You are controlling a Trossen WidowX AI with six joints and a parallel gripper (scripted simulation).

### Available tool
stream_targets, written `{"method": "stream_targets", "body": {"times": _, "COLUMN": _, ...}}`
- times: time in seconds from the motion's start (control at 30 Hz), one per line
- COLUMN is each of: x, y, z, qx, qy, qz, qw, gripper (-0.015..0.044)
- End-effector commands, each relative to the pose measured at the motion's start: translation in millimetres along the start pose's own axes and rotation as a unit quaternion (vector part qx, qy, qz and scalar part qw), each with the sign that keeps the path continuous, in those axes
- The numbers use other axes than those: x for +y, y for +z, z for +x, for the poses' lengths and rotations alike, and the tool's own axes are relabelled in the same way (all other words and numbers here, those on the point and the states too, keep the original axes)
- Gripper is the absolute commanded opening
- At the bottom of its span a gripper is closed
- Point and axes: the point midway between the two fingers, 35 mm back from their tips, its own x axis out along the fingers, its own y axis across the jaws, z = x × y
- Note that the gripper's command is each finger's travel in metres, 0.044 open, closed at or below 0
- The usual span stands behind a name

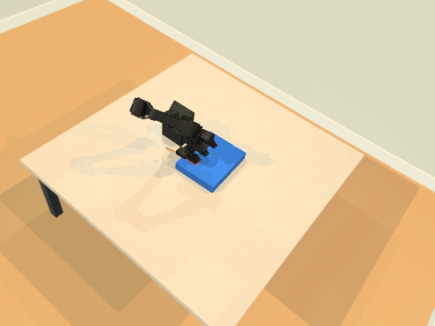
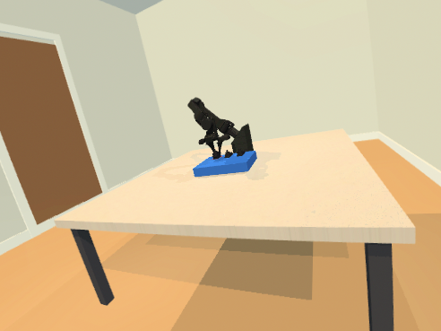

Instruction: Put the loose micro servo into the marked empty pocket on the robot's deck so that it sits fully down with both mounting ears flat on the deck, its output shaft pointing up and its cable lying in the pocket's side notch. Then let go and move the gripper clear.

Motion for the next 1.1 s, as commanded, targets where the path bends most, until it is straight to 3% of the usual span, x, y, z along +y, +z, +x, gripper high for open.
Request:
{"method": "stream_targets", "body": {"times": 0.0, "x": 0, "y": 0, "z": 4, "qx": -0.001, "qy": -0.002, "qz": -0.001, "qw": 1.000, "gripper": 0.0000}}
{"method": "stream_targets", "body": {"times": 0.5, "x": 0, "y": 0, "z": 19, "qx": -0.001, "qy": -0.002, "qz": -0.001, "qw": 1.000, "gripper": 0.0000}}
{"method": "stream_targets", "body": {"times": 0.73, "x": 0, "y": -1, "z": 16, "qx": -0.001, "qy": -0.002, "qz": -0.001, "qw": 1.000, "gripper": 0.0184}}
{"method": "stream_targets", "body": {"times": 1.07, "x": 3, "y": -7, "z": -19, "qx": -0.001, "qy": -0.001, "qz": -0.002, "qw": 1.000, "gripper": 0.0187}}
